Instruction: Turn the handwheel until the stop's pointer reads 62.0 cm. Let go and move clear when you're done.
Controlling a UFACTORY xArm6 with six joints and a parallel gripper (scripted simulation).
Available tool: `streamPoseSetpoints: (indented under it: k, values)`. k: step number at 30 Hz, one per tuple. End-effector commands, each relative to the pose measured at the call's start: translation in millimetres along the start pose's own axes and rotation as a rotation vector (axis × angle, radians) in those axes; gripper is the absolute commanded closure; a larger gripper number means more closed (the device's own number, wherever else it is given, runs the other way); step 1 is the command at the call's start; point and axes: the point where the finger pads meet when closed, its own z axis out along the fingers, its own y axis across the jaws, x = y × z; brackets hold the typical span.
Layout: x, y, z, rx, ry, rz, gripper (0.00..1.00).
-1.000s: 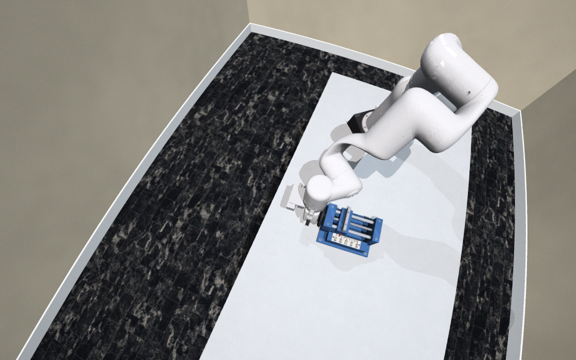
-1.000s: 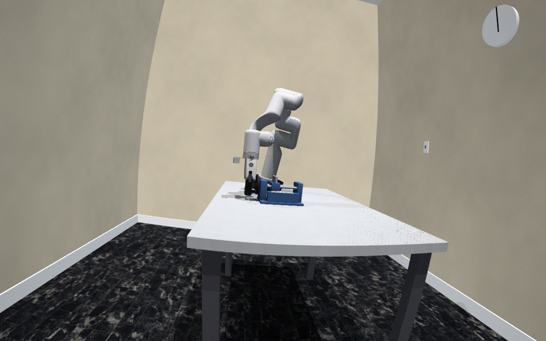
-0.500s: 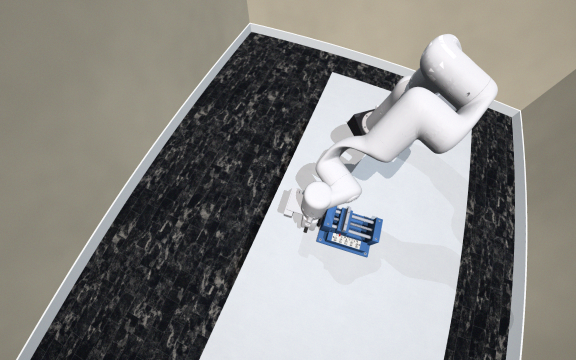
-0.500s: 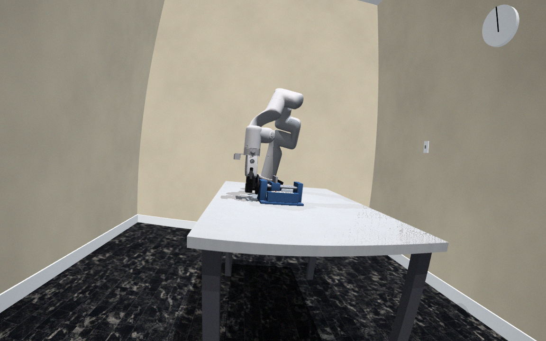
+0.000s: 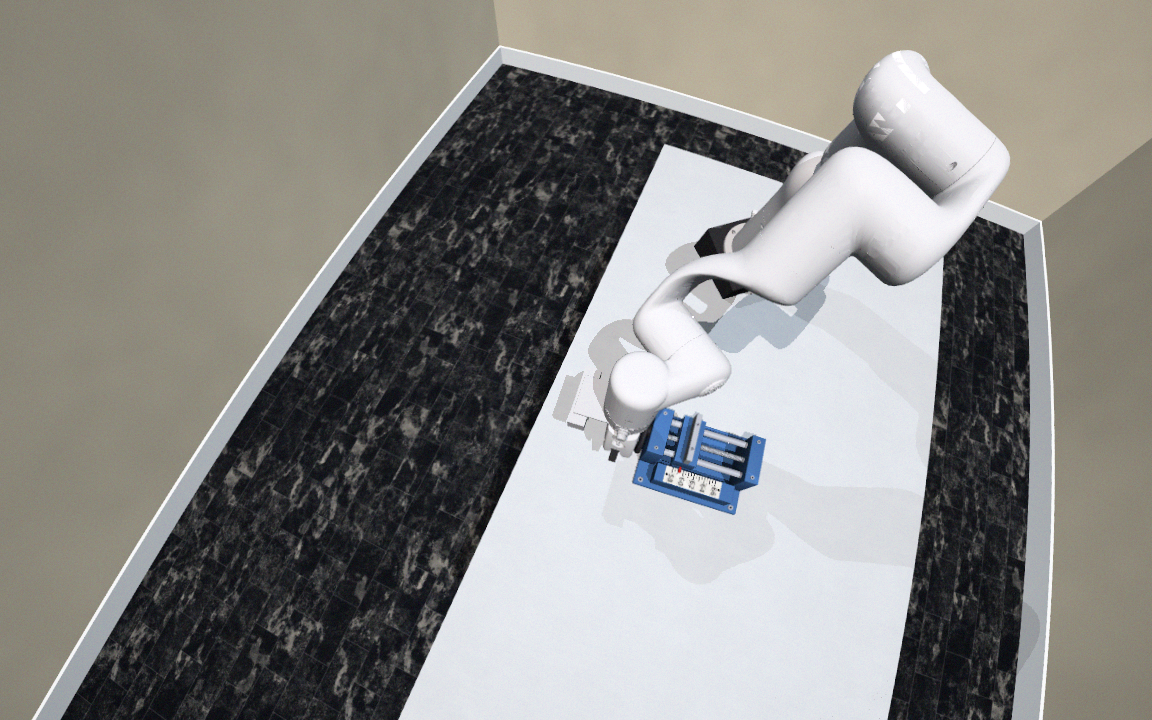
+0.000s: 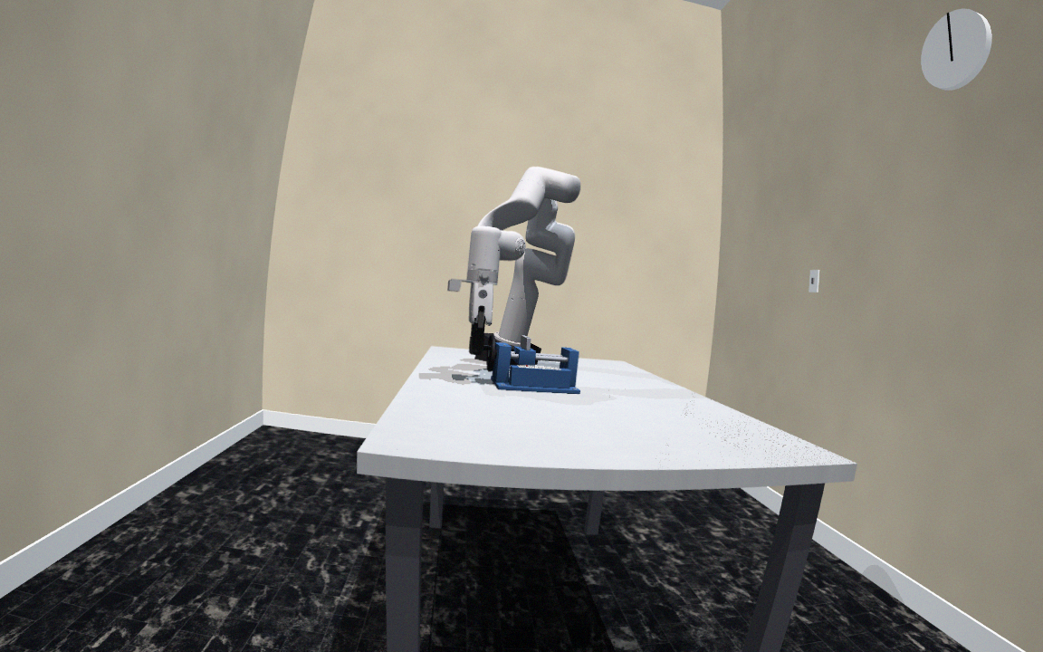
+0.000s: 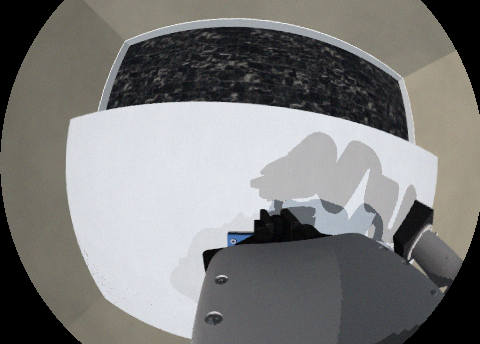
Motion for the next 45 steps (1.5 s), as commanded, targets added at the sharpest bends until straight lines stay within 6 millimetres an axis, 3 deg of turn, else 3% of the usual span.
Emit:
streamPoseSetpoints:
  k: [1,22,34,45]
  values:
    - [0.5,7.3,-8.3,-0.001,0.0,0.001,0.94]
    - [0.5,40.8,-12.6,-0.001,0.0,0.001,0.94]
    - [0.4,58.9,8.8,-0.001,0.0,0.001,0.94]
    - [0.4,57.7,28.3,-0.001,0.0,0.001,0.94]
